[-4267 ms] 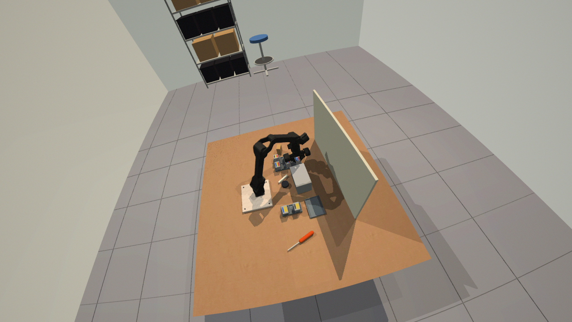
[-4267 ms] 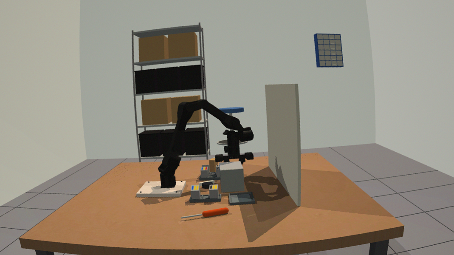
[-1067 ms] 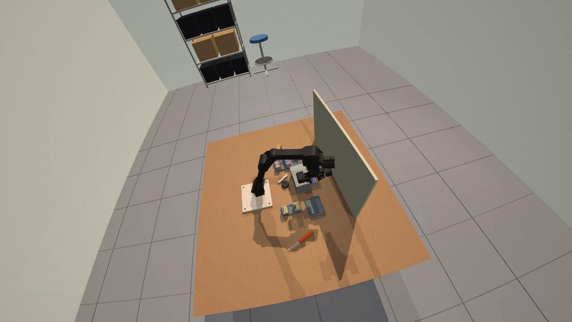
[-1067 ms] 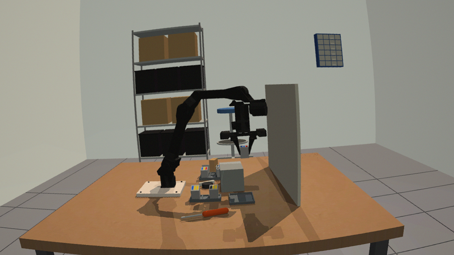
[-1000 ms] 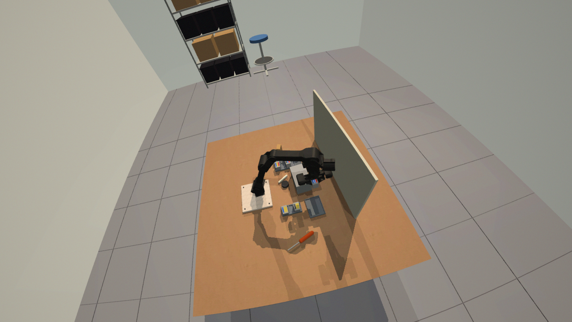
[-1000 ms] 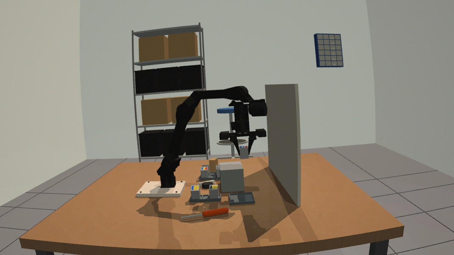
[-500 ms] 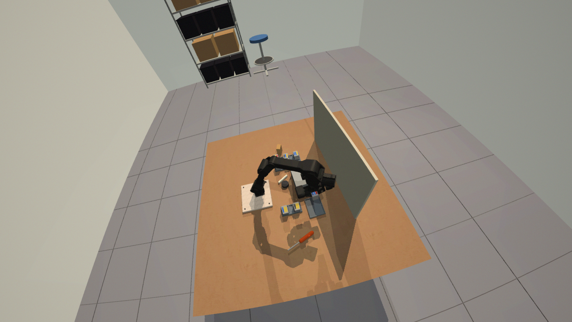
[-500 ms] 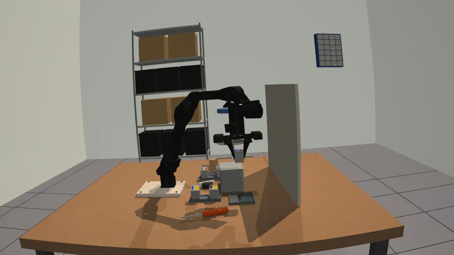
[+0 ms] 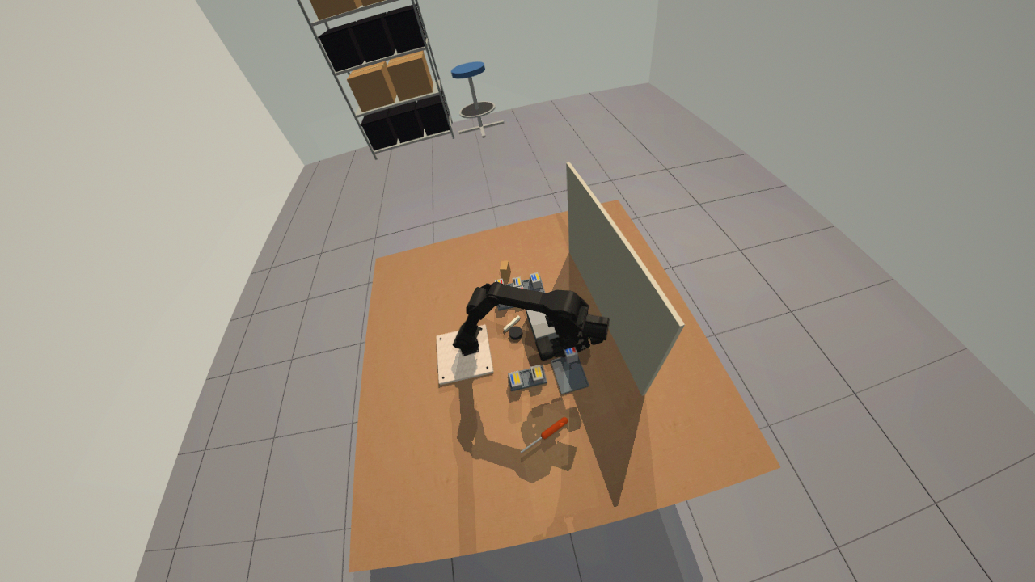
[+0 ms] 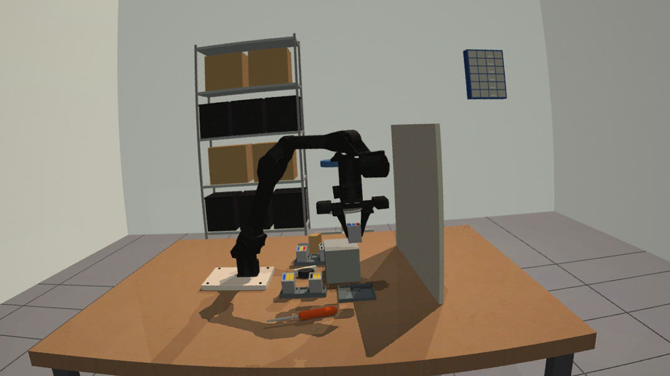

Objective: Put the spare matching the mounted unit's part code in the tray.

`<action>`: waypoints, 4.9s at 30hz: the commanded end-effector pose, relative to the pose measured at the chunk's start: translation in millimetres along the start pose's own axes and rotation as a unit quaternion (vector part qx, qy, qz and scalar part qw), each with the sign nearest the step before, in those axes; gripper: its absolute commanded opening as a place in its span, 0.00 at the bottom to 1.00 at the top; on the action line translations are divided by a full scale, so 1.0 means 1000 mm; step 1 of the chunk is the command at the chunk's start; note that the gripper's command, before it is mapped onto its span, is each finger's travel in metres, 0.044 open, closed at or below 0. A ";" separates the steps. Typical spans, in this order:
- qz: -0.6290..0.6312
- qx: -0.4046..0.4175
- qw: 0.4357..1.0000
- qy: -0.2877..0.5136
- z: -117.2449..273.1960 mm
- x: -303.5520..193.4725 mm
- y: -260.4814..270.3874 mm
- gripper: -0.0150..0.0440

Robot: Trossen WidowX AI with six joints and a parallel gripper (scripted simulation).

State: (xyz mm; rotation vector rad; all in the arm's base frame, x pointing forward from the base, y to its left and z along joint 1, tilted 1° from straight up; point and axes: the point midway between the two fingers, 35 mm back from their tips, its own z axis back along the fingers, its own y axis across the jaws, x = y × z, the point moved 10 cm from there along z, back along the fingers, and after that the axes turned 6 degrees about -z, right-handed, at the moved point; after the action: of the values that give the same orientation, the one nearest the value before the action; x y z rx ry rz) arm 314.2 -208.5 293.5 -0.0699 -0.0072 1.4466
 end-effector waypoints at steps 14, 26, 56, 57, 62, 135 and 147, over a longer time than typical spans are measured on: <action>0.002 0.003 1.000 -0.002 -0.013 -0.001 -0.002 0.25; 0.002 0.003 1.000 -0.003 -0.021 -0.002 -0.003 0.25; 0.002 0.004 1.000 -0.003 -0.042 -0.003 -0.006 0.25; 0.002 0.004 1.000 -0.003 -0.043 -0.003 -0.006 0.25; 0.002 0.004 1.000 -0.003 -0.046 -0.003 -0.006 0.25; 0.002 0.007 1.000 -0.005 -0.097 -0.002 -0.005 0.25; 0.002 0.007 1.000 -0.005 -0.105 -0.002 -0.004 0.25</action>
State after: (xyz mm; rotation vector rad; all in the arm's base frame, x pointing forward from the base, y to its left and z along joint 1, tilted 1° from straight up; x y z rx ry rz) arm 323.4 -215.6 192.8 -0.0582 -0.0040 1.4472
